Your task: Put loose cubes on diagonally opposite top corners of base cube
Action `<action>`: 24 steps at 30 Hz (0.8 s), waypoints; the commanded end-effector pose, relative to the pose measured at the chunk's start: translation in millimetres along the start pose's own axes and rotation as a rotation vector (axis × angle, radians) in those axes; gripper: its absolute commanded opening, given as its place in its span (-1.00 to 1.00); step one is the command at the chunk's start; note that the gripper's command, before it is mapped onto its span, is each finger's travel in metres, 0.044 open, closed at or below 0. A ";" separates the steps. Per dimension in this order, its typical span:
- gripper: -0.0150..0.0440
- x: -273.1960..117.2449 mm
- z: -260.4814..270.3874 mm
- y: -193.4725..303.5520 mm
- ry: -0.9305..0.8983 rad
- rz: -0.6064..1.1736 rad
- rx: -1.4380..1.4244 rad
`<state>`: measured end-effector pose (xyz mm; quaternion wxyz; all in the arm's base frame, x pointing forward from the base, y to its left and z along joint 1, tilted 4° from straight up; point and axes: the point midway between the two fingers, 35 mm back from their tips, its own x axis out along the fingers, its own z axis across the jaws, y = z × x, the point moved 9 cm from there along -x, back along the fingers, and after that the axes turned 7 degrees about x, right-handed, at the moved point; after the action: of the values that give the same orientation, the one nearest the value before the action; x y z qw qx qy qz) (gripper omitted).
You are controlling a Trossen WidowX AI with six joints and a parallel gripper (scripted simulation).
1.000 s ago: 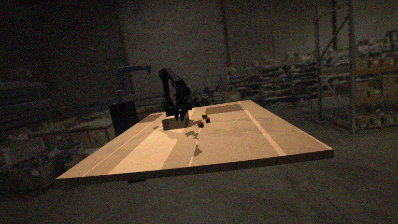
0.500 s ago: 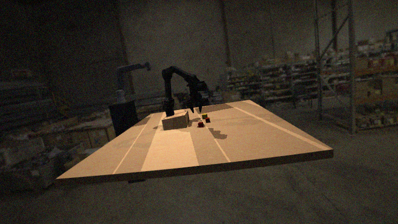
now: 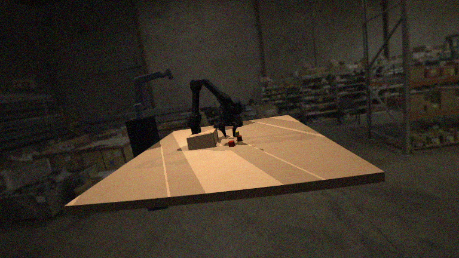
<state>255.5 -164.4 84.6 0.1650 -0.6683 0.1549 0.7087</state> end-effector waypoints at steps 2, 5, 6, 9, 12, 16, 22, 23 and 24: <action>0.41 8.4 -0.9 -0.2 0.020 -0.001 -0.005; 0.41 15.9 -0.8 -0.2 0.020 -0.001 -0.005; 0.41 16.2 -0.9 -0.2 0.020 -0.001 -0.005; 0.41 20.0 -1.1 -0.2 0.020 -0.001 -0.005; 0.41 24.9 -1.3 -0.2 0.020 -0.001 -0.005; 0.41 31.5 -1.5 -0.2 0.020 -0.001 -0.005; 0.41 41.3 -1.5 -0.2 0.020 -0.001 -0.005; 0.41 42.9 -1.4 -0.3 0.020 -0.001 -0.005; 0.41 44.5 -1.4 -0.3 0.020 -0.001 -0.005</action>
<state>256.1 -164.8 44.3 0.1621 -0.6763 0.1574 0.7011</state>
